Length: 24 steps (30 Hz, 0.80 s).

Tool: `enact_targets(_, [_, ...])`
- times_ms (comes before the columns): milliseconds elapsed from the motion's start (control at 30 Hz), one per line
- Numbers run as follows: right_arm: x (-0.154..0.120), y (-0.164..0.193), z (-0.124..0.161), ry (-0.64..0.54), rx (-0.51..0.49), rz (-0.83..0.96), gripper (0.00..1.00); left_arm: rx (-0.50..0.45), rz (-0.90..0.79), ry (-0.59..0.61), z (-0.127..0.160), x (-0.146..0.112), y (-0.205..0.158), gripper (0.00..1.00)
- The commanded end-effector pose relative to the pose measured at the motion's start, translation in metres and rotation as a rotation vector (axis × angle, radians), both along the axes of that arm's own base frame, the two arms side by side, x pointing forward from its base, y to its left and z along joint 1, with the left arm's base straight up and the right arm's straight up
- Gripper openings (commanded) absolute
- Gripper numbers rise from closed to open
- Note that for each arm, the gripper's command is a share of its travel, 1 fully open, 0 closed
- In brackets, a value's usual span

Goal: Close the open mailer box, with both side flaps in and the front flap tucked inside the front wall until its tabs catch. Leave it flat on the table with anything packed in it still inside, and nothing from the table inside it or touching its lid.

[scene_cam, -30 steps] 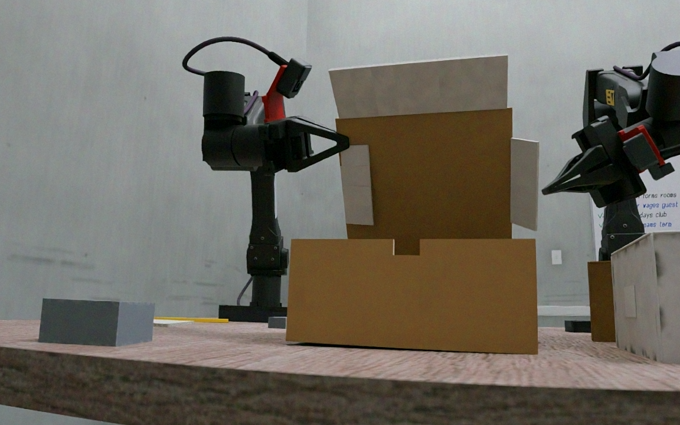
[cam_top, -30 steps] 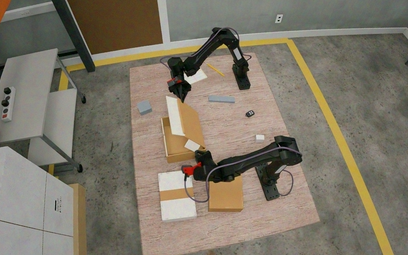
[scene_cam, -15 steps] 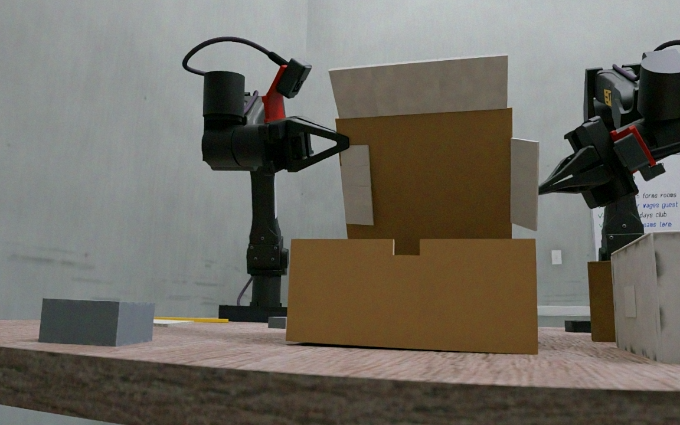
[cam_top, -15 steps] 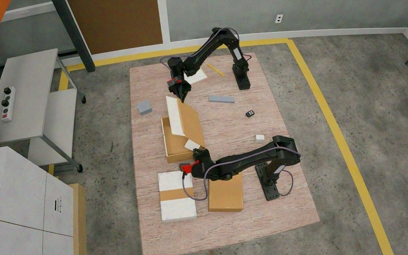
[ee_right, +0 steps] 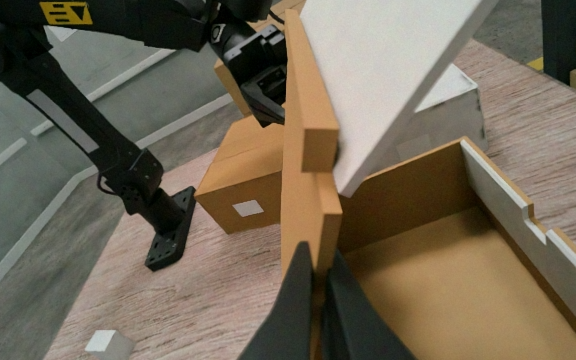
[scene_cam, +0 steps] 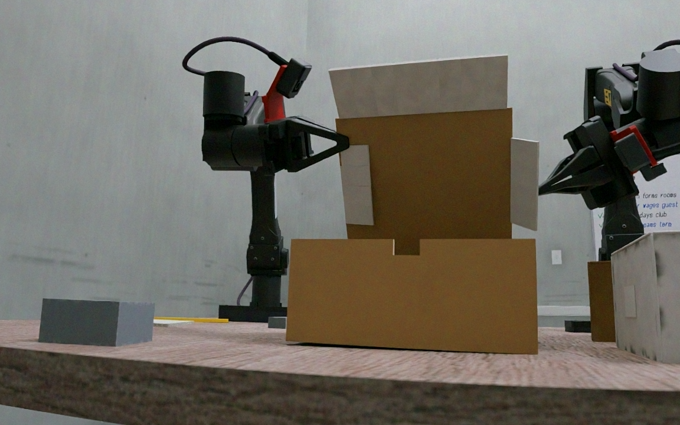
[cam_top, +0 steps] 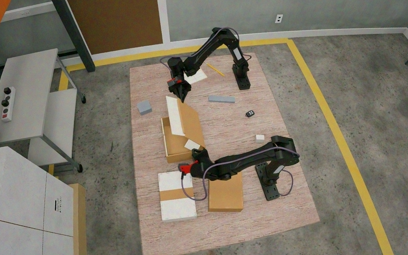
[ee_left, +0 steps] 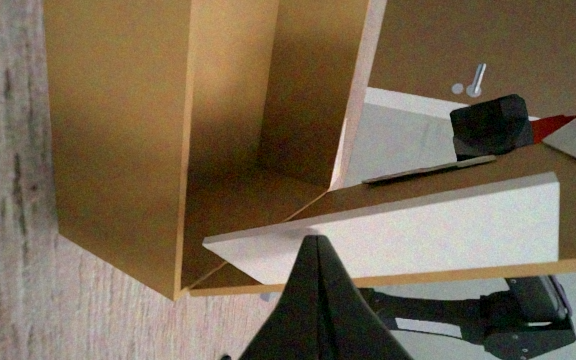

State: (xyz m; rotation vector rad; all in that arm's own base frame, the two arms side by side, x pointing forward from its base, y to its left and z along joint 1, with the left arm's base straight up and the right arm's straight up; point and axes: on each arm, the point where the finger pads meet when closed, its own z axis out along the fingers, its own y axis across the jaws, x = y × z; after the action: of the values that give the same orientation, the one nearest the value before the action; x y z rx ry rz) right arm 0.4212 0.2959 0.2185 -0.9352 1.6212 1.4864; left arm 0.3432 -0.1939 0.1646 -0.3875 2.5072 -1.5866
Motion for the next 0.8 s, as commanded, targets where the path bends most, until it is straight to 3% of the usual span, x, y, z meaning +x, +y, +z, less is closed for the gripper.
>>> enact_targets(0, [0.009,0.003,0.009,-0.052,0.003,-0.022,0.01,-0.013,-0.009,-0.058,0.017,0.013,-0.007,0.01])
enact_targets(167, [0.009,0.003,0.009,-0.052,0.003,-0.022,0.01,-0.021,-0.027,-0.089,0.025,0.009,-0.009,0.01])
enact_targets(367, [0.009,0.003,0.009,-0.052,0.003,-0.022,0.01,-0.003,-0.003,-0.059,0.013,0.018,-0.011,0.01])
enact_targets(467, [0.009,0.003,0.009,-0.052,0.003,-0.022,0.01,-0.023,-0.031,-0.113,0.033,0.011,-0.013,0.01])
enact_targets(533, [0.009,0.003,0.009,-0.052,0.003,-0.022,0.01,-0.004,-0.006,-0.058,0.012,0.019,-0.013,0.01])
enact_targets(767, [0.009,0.003,0.009,-0.053,0.003,-0.023,0.01,-0.008,-0.012,-0.061,0.012,0.018,-0.017,0.01])
